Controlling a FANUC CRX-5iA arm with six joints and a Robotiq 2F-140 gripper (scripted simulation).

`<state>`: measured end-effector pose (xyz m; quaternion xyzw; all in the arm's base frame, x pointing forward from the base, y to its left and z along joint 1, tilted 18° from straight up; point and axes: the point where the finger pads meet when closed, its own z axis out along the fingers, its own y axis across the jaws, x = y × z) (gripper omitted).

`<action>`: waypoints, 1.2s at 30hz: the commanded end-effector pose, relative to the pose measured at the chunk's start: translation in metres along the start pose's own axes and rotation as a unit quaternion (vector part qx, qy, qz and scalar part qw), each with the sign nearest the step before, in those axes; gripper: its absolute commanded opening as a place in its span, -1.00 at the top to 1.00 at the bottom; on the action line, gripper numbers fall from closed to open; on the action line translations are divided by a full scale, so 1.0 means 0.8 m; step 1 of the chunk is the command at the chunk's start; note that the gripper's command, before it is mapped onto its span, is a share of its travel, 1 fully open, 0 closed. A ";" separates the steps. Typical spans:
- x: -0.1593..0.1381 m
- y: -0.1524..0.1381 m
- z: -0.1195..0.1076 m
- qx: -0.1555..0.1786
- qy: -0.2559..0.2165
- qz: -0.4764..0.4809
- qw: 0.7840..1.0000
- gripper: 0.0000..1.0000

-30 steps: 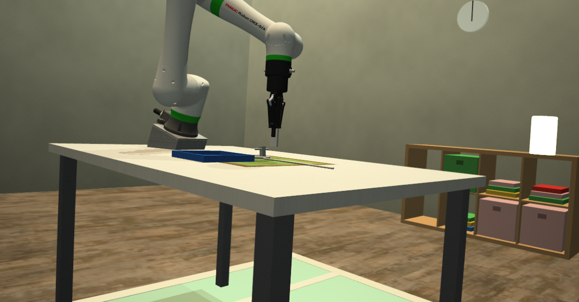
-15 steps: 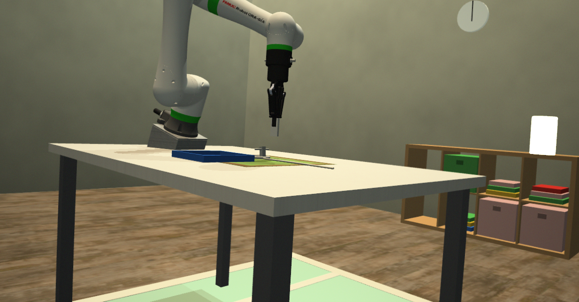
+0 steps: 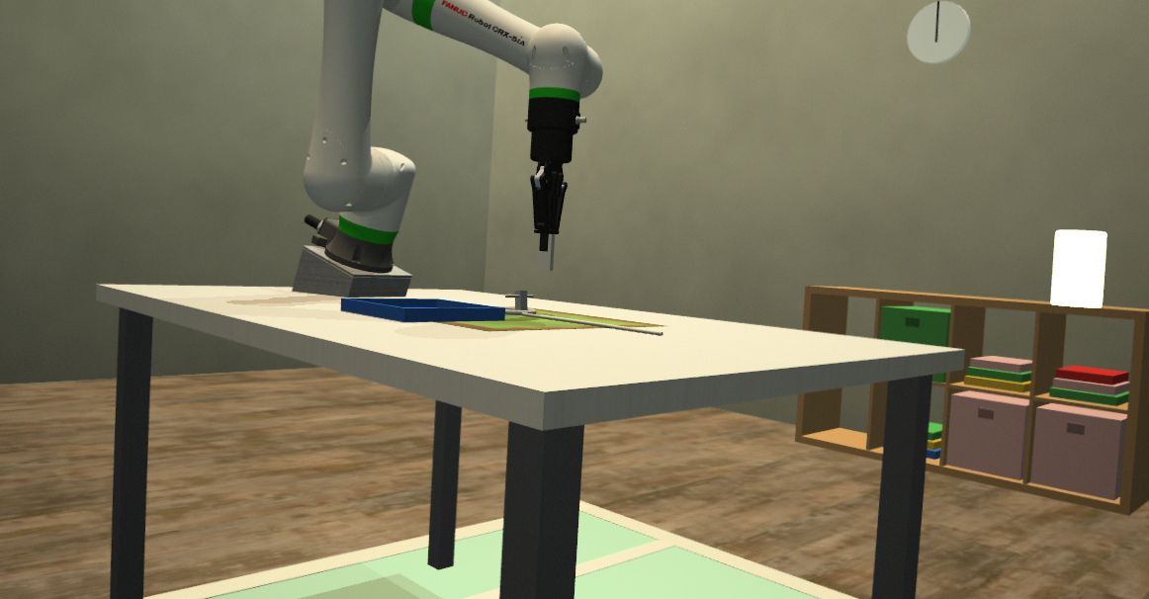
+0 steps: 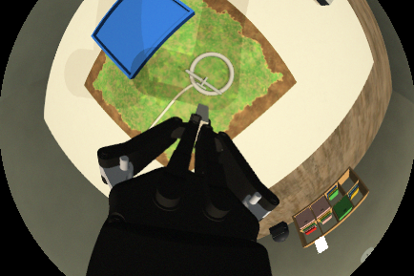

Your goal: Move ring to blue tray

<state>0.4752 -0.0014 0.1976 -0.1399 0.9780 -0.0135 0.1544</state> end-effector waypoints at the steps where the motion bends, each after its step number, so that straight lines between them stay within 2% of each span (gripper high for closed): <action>1: -0.001 0.000 -0.001 0.000 -0.001 0.000 1.000 0.80; 20: 0.000 0.000 -0.001 0.000 -0.001 -0.003 1.000 0.80; 25: 0.012 0.000 -0.002 0.000 -0.001 -0.081 0.997 0.80; 27: 0.012 0.000 -0.002 0.000 -0.001 -0.081 0.997 0.80; 31: 0.037 0.000 -0.004 0.001 -0.001 -0.234 0.972 0.80; 36: 0.078 0.000 -0.005 0.005 0.002 -0.348 0.937 0.80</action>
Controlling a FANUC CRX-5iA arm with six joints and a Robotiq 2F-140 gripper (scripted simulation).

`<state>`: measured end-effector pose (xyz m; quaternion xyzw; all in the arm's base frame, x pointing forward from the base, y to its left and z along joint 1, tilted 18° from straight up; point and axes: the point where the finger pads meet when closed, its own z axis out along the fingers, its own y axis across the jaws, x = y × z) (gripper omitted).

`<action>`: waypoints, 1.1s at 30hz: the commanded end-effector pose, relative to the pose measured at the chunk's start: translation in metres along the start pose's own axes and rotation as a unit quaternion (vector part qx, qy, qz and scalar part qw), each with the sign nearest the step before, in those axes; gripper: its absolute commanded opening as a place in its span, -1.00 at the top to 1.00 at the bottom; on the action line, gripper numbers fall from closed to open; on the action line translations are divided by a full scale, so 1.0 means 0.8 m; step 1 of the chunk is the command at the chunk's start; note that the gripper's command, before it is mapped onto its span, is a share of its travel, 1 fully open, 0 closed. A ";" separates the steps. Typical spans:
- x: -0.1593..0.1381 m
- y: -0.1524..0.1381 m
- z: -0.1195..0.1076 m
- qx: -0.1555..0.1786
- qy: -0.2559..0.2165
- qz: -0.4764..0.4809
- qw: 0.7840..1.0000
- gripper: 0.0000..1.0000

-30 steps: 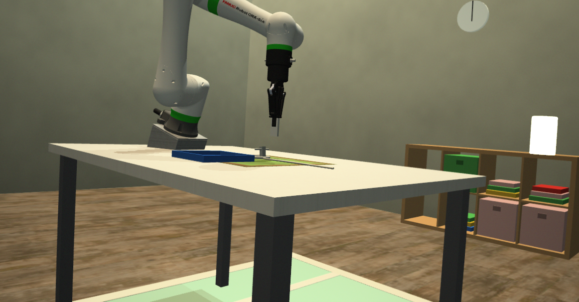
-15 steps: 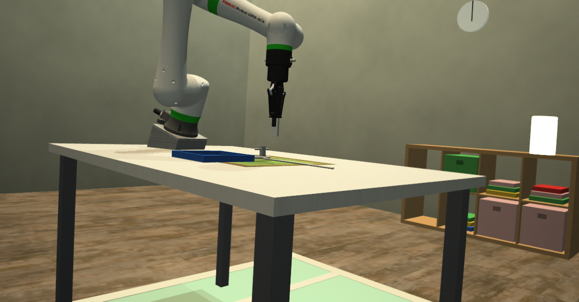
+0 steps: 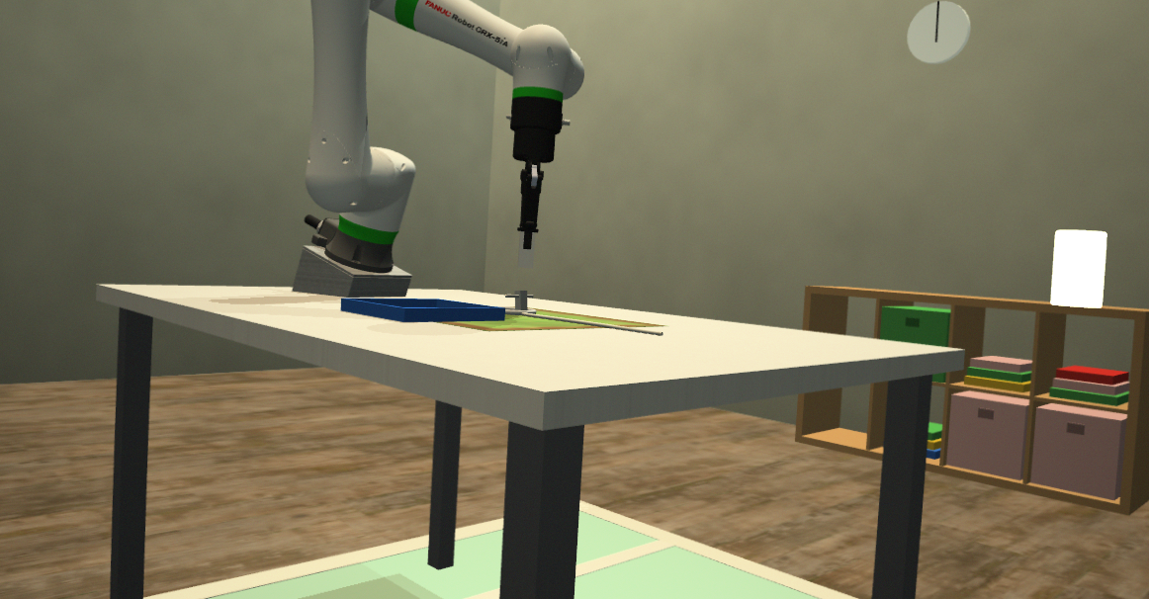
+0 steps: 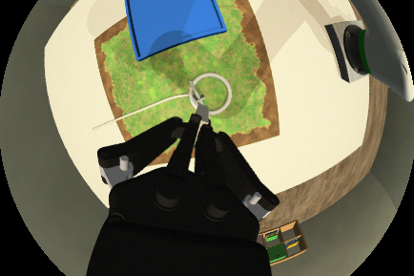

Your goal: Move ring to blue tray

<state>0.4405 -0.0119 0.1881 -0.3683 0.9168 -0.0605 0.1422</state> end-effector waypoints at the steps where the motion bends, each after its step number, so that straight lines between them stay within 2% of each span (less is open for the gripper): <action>1: 0.035 0.018 -0.002 -0.002 -0.005 -0.139 0.990 0.80; 6: 0.060 0.032 0.001 0.002 0.000 -0.264 0.964 0.80; 8: 0.060 0.032 0.001 0.002 0.000 -0.264 0.964 0.80; 9: 0.063 0.034 0.001 0.003 0.000 -0.336 0.942 0.80; 14: 0.068 0.036 0.002 0.003 -0.002 -0.443 0.896 0.80; 15: 0.068 0.036 0.002 0.002 -0.004 -0.465 0.885 0.69; 17: 0.068 0.036 0.002 -0.001 -0.009 -0.508 0.861 0.69; 18: 0.068 0.036 0.002 -0.002 -0.011 -0.517 0.856 0.69; 33: 0.068 0.036 0.002 -0.002 -0.011 -0.517 0.856 0.69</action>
